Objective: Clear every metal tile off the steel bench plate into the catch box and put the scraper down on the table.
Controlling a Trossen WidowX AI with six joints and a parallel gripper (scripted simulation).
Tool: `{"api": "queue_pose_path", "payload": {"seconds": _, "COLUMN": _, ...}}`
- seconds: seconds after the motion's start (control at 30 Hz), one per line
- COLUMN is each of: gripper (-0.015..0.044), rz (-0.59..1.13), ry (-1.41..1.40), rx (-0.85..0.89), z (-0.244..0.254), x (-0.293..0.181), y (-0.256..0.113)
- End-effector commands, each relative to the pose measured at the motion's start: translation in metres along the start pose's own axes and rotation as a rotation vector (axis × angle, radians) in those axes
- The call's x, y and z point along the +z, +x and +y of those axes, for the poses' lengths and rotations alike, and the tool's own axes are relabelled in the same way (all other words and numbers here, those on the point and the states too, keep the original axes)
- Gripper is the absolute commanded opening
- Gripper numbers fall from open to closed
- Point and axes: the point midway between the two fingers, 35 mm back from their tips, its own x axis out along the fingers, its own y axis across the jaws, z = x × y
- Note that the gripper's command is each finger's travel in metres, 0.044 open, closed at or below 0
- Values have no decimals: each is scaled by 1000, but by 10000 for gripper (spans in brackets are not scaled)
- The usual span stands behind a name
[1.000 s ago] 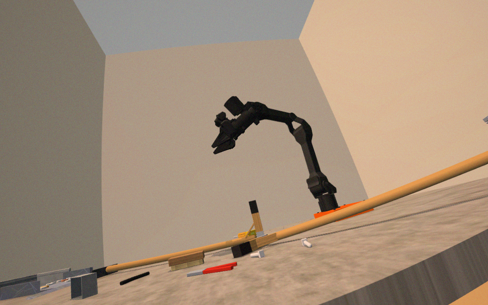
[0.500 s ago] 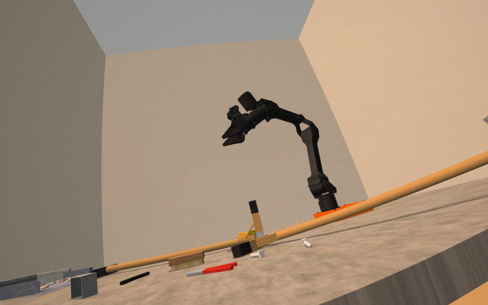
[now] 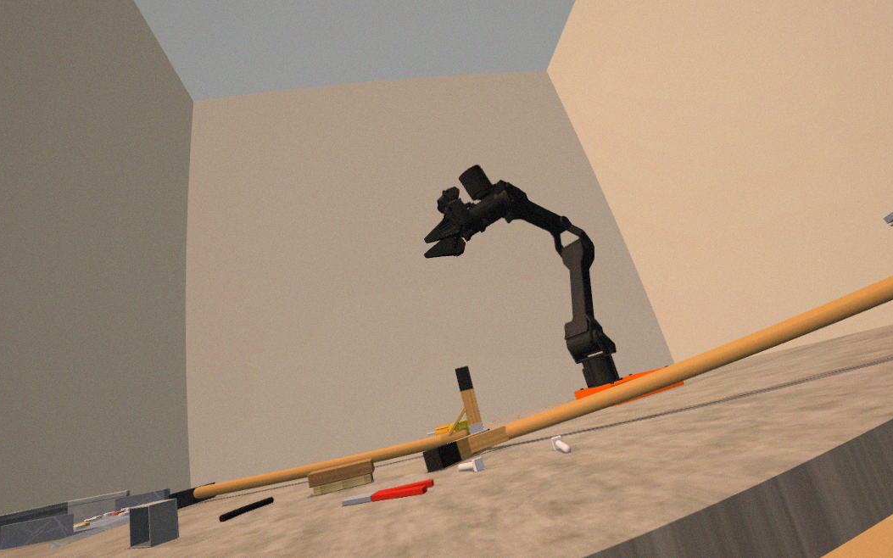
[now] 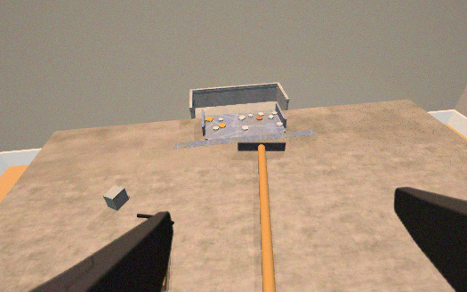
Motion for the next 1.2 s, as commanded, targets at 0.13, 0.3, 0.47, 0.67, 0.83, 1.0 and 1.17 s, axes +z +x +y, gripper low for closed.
{"api": "queue_pose_path", "payload": {"seconds": 0.13, "gripper": 440, "rz": -49, "ry": 9, "rx": 0, "z": -8, "x": -7, "y": -21}}
{"api": "queue_pose_path", "payload": {"seconds": 0.3, "gripper": 440, "rz": -80, "ry": 21, "rx": 3, "z": -14, "x": -10, "y": -34}}
{"api": "queue_pose_path", "payload": {"seconds": 0.47, "gripper": 440, "rz": -111, "ry": 35, "rx": 5, "z": -19, "x": -14, "y": -46}}
{"api": "queue_pose_path", "payload": {"seconds": 0.67, "gripper": 440, "rz": -147, "ry": 53, "rx": 9, "z": -27, "x": -19, "y": -59}}
{"api": "queue_pose_path", "payload": {"seconds": 0.83, "gripper": 440, "rz": -176, "ry": 70, "rx": 12, "z": -33, "x": -24, "y": -69}}
{"api": "queue_pose_path", "payload": {"seconds": 1.0, "gripper": 440, "rz": -190, "ry": 78, "rx": 13, "z": -35, "x": -26, "y": -73}}
{"api": "queue_pose_path", "payload": {"seconds": 1.17, "gripper": 440, "rz": -190, "ry": 79, "rx": 13, "z": -34, "x": -25, "y": -72}}
